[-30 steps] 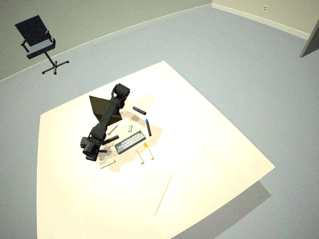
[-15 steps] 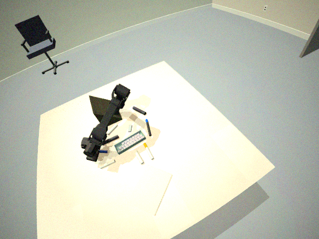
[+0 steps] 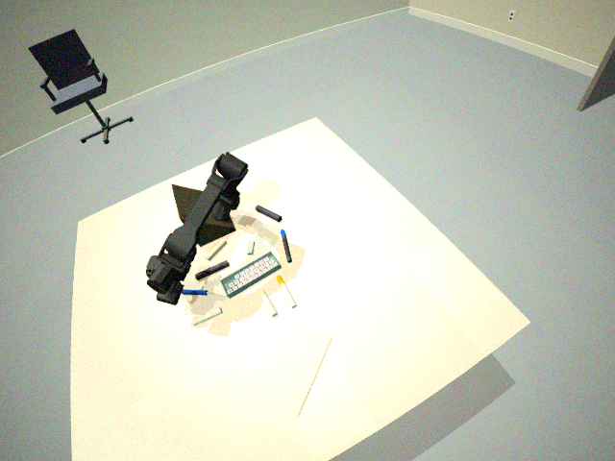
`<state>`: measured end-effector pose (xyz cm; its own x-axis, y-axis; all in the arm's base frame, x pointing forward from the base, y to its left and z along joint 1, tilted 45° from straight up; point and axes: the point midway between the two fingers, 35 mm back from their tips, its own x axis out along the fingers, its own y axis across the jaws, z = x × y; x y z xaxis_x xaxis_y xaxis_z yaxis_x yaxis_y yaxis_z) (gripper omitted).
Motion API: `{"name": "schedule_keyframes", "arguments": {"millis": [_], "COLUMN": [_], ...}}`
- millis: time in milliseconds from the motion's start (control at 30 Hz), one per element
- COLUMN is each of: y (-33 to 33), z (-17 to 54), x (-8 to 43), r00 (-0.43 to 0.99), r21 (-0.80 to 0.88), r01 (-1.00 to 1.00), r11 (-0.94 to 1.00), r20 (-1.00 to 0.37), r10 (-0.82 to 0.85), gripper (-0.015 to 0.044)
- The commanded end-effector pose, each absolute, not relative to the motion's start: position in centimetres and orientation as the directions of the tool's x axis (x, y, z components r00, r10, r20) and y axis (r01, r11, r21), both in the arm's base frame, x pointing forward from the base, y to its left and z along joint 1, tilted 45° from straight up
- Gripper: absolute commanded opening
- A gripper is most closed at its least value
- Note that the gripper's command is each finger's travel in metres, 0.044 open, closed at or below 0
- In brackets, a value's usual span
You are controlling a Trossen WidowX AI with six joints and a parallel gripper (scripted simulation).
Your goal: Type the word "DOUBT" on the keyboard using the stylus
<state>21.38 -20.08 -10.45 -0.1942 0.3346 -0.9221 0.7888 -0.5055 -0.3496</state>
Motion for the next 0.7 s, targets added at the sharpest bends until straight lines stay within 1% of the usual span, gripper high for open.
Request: {"name": "schedule_keyframes", "arguments": {"millis": [0, 67, 100, 167, 267, 400, 500, 600, 667], "y": [-20.4, -20.2, -20.1, -19.8, -19.3, -18.8, -18.5, -18.2, -18.1], "z": [-9.9, -10.2, -10.3, -10.4, -10.5, -10.5, -10.5, -10.4, -10.3], "x": [21.2, 21.3, 21.3, 21.2, 21.0, 20.9, 20.9, 21.0, 21.0], "r00": [-0.203, -0.194, -0.192, -0.179, -0.155, -0.114, -0.077, -0.035, -0.009], "r21": [-0.356, -0.35, -0.347, -0.318, -0.219, -0.003, 0.196, 0.402, 0.485], "r01": [0.791, 0.797, 0.821, 0.895, 0.972, 0.981, 0.915, 0.789, 0.729], "r11": [-0.497, -0.491, -0.454, -0.314, -0.082, 0.192, 0.352, 0.465, 0.483], "r20": [-0.92, -0.92, -0.916, -0.899, -0.867, -0.816, -0.773, -0.726, -0.699], "r10": [0.337, 0.34, 0.353, 0.4, 0.474, 0.567, 0.63, 0.687, 0.715], "gripper": [0.015, 0.015, 0.015, 0.015, 0.015, 0.015, 0.015, 0.015, 0.015]}}
